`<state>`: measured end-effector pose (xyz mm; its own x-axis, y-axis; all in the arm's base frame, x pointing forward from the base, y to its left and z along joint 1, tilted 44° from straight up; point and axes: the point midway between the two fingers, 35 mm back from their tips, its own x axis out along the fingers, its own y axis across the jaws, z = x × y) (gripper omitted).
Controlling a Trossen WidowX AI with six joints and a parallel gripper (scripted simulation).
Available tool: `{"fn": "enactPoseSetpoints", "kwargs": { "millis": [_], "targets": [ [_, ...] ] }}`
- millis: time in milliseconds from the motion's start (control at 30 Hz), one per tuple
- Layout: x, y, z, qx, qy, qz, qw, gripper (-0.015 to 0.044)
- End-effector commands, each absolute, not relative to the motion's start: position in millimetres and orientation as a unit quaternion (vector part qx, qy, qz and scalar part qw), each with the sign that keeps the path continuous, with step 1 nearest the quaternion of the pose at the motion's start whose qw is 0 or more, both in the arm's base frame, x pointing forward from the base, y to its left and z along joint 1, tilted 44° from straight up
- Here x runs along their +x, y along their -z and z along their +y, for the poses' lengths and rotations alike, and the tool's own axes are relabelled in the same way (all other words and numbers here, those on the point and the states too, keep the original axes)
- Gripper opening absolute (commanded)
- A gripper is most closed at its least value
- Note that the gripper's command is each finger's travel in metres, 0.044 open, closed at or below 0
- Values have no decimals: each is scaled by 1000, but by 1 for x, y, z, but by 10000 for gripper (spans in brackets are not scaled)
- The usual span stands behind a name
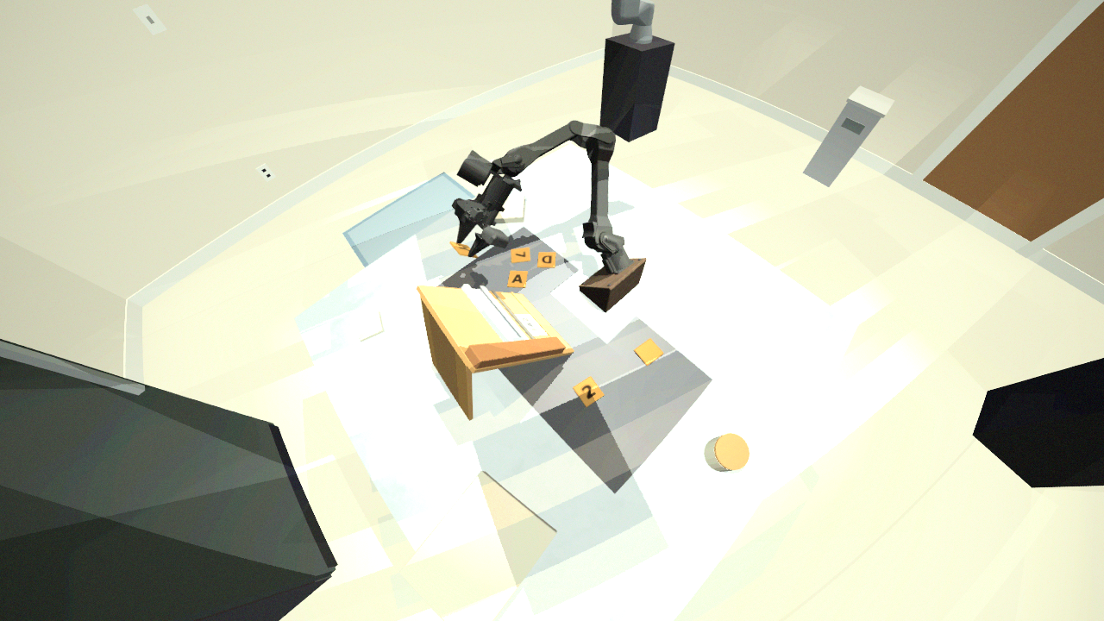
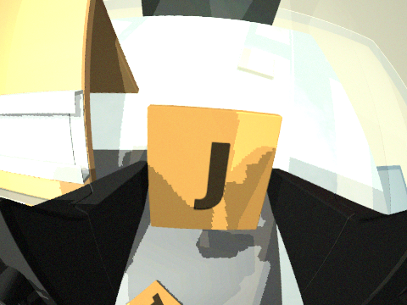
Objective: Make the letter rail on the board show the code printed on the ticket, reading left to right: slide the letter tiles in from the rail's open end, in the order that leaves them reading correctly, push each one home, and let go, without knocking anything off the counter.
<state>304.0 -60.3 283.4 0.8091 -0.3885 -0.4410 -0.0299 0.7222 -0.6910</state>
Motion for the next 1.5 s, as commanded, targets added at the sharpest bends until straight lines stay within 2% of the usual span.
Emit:
{"fn": "enactPoseSetpoints", "kwargs": {
  "millis": [0, 333, 1467],
  "targets": [
    [302, -283, -65, -354, 111, 292, 882, 0],
    [341, -263, -84, -355, 112, 290, 882, 0],
    [339, -255, -76, -354, 111, 291, 882, 0]
  ]
}}
